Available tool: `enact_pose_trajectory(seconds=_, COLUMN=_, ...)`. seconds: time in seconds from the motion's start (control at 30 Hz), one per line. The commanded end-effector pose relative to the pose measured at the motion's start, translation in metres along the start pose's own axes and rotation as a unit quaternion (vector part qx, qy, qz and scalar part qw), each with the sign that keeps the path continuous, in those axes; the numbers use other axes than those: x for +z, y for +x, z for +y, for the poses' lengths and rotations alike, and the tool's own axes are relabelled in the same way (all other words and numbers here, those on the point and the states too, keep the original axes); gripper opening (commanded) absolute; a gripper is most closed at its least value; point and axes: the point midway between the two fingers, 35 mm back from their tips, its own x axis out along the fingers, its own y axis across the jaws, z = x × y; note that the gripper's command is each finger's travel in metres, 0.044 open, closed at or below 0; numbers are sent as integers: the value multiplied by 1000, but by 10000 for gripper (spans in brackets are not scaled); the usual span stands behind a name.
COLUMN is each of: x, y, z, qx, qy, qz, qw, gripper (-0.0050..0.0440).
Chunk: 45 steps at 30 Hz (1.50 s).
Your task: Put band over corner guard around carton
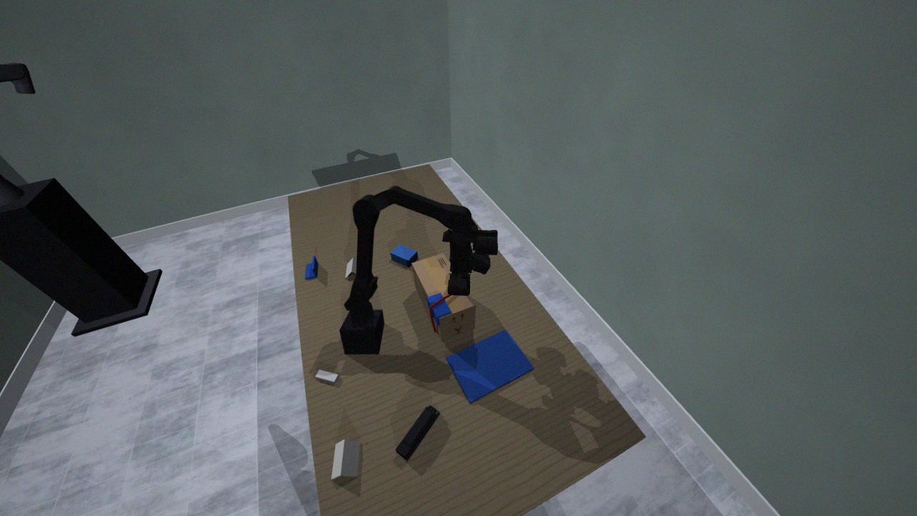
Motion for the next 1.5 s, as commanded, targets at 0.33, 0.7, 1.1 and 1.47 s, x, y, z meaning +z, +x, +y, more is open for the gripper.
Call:
enact_pose_trajectory(seconds=0.33, x=21, y=0, z=-36, qx=-6, qy=1, qz=-1, qw=1000, gripper=0)
enact_pose_trajectory(seconds=0.7, x=24, y=0, z=-43, qx=-5, qy=1, qz=-1, qw=1000, gripper=0)
enact_pose_trajectory(seconds=1.1, x=24, y=0, z=-43, qx=-5, qy=1, qz=-1, qw=1000, gripper=0)
enact_pose_trajectory(seconds=1.47, x=24, y=0, z=-43, qx=-5, qy=1, qz=-1, qw=1000, gripper=0)
